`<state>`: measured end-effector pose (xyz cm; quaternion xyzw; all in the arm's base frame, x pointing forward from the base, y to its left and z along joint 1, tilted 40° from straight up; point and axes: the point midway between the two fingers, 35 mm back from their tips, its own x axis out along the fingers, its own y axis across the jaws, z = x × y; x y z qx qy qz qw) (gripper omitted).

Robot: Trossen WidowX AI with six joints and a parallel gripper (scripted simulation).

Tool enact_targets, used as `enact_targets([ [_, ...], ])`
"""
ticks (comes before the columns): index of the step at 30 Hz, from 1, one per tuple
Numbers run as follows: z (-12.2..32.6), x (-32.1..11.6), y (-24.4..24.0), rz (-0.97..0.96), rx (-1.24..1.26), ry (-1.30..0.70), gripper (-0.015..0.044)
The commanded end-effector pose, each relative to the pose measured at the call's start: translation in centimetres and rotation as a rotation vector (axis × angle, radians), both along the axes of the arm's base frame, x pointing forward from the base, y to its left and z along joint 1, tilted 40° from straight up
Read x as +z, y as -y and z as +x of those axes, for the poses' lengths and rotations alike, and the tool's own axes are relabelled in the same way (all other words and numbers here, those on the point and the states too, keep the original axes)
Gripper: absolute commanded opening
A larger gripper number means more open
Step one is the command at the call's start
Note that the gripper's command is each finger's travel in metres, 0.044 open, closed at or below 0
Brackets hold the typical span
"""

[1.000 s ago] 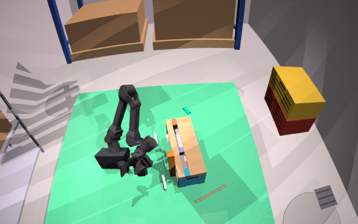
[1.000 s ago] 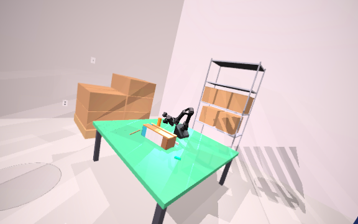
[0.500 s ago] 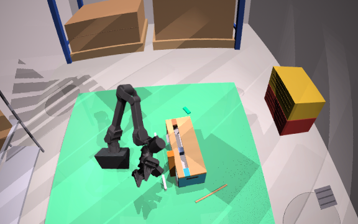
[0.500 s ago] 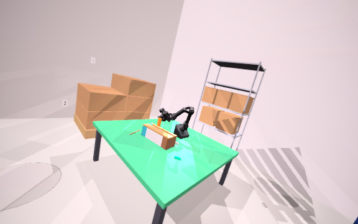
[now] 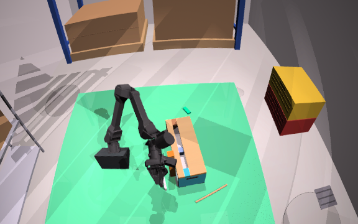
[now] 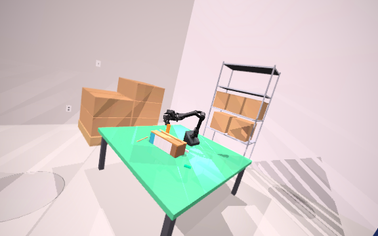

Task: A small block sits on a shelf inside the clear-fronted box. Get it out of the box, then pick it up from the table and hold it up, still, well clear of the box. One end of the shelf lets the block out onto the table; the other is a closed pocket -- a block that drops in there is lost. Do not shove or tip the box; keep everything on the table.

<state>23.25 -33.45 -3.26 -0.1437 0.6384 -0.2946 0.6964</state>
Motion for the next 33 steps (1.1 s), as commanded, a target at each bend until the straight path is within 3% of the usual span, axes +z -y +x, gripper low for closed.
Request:
enact_targets([
  [1, 1.8, 1.3, 0.8, 0.1, -0.144, 0.19, 0.04],
  [8, 2.3, 5.1, 1.5, 0.125, -0.066, 0.266, 0.04],
  [11, 4.4, 6.2, 0.6, 0.218, -0.11, 0.355, 0.04],
  [24, 9.6, 10.1, -7.7, 0.749, -0.62, 0.522, 0.04],
  [33, 10.8, 12.9, -11.8, 0.944, -0.903, 0.49, 0.04],
])
